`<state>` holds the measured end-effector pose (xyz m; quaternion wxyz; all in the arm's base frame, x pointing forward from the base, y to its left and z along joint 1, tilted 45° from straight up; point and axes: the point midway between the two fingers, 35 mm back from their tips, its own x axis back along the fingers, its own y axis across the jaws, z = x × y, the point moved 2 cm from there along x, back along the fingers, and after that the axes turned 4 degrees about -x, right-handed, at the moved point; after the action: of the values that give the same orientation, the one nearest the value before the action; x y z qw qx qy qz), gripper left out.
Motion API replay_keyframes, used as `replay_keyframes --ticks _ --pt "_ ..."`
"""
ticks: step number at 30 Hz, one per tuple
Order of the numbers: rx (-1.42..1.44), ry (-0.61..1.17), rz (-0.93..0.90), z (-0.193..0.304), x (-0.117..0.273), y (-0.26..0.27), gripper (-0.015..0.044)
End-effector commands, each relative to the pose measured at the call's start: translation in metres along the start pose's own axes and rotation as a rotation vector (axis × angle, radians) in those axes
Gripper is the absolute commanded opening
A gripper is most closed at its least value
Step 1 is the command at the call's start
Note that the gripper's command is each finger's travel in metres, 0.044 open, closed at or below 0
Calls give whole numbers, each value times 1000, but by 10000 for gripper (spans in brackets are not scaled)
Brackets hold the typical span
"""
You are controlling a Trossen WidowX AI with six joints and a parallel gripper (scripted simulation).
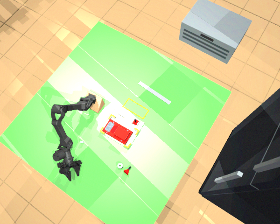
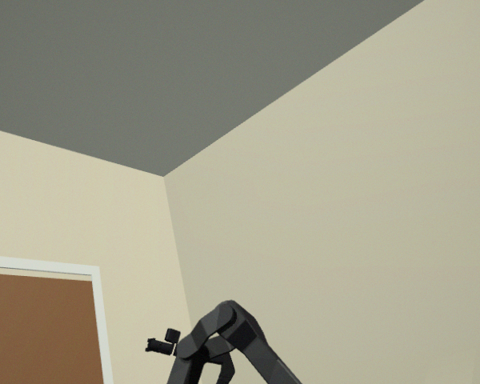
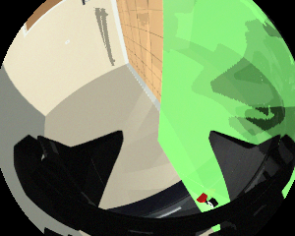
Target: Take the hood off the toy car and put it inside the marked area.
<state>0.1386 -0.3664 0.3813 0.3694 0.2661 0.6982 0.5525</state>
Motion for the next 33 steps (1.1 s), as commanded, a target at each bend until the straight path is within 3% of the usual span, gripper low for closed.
replay_keyframes --ticks 1,6,19,33 --pt "10 30 44 18 -10 -9 440" --pt "-60 111 71 45 -8 -10 440" --pt "65 221 352 129 -30 -68 440" --pt "503 461 716 231 1 -136 440"
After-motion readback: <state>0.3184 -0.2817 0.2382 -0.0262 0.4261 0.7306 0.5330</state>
